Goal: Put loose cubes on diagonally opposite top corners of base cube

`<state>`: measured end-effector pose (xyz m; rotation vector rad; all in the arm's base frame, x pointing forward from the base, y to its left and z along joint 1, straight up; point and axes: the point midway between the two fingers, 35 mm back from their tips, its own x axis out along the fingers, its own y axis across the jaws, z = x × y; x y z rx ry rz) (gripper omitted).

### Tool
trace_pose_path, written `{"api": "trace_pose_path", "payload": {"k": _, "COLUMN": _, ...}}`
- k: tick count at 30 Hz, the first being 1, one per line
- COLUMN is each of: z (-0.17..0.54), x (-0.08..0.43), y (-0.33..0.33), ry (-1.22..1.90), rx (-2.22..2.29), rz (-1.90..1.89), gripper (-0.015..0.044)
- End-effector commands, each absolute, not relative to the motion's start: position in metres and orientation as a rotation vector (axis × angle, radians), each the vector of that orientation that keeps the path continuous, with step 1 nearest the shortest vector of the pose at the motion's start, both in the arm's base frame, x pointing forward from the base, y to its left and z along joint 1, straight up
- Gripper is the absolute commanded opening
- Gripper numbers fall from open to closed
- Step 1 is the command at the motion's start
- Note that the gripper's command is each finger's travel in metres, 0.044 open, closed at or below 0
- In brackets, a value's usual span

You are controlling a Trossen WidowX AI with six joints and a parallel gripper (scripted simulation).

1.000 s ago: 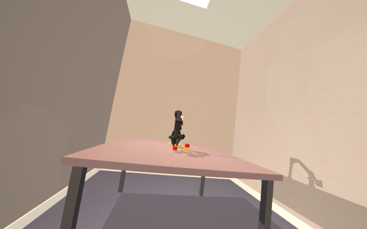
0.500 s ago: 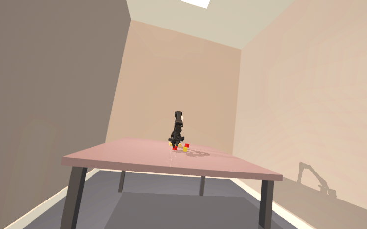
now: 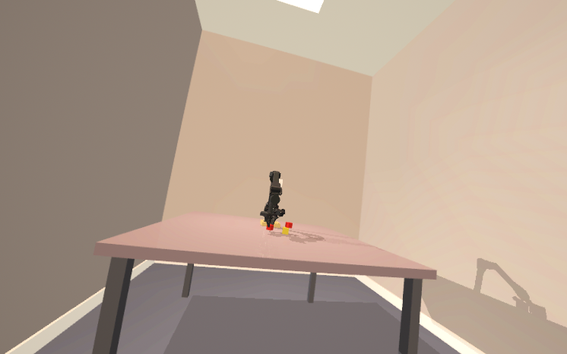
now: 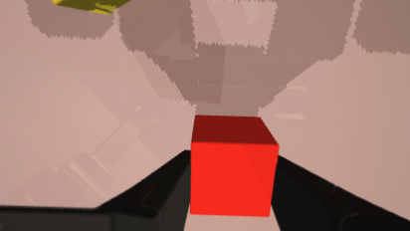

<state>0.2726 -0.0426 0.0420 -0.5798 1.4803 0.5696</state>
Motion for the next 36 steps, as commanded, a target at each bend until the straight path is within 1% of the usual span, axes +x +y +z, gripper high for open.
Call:
{"api": "trace_pose_path", "payload": {"k": 1, "z": 0.061, "x": 0.278, "y": -0.044, "ry": 1.462, "rx": -0.589, "rz": 0.563, "gripper": 0.0105}}
{"api": "trace_pose_path", "payload": {"k": 25, "z": 0.137, "x": 0.271, "y": -0.043, "ry": 1.462, "rx": -0.589, "rz": 0.563, "gripper": 0.0105}}
{"api": "trace_pose_path", "payload": {"k": 31, "z": 0.139, "x": 0.271, "y": -0.043, "ry": 1.464, "rx": -0.585, "rz": 0.559, "gripper": 0.0105}}
{"api": "trace_pose_path", "payload": {"k": 36, "z": 0.139, "x": 0.274, "y": -0.038, "ry": 1.487, "rx": -0.482, "rz": 0.460, "gripper": 0.0105}}
